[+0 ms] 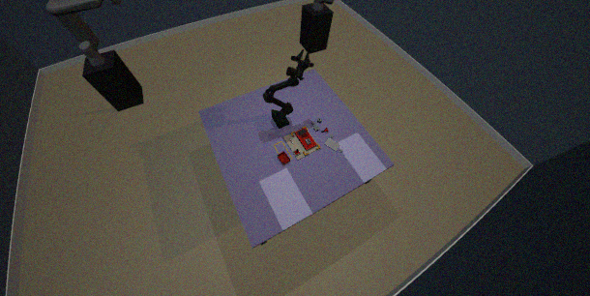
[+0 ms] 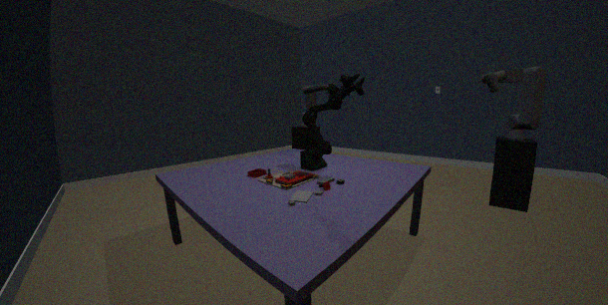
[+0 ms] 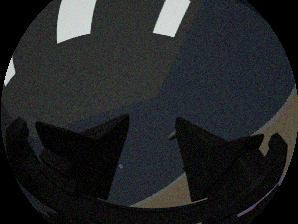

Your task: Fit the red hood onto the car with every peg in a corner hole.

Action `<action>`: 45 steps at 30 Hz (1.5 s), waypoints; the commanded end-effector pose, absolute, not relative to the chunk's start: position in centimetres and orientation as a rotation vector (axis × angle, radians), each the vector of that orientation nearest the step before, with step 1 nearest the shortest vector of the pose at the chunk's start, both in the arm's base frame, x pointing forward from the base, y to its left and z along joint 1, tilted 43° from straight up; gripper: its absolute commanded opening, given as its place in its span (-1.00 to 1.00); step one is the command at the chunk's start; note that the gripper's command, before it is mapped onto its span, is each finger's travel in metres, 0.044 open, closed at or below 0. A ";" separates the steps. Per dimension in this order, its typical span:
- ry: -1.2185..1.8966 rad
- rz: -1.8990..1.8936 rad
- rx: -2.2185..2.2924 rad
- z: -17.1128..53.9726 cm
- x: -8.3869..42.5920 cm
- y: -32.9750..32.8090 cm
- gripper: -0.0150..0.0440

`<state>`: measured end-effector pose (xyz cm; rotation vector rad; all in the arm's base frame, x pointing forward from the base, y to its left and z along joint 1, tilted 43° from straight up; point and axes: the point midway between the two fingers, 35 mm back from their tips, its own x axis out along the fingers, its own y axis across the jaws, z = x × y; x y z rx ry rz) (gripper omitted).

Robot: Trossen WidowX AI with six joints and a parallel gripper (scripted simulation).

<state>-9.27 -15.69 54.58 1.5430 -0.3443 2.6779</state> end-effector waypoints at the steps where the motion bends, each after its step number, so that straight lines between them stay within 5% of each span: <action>1: -0.344 2.678 1.543 54.6 -9.3 -15.7 0.16; 2: -0.344 2.678 1.543 54.6 -9.3 -15.7 0.07; 13: -0.202 2.432 1.434 56.7 -8.8 -4.6 1.00; 31: -0.154 1.838 0.987 53.5 3.5 17.6 1.00; 45: -0.033 1.392 0.746 44.1 21.2 22.7 1.00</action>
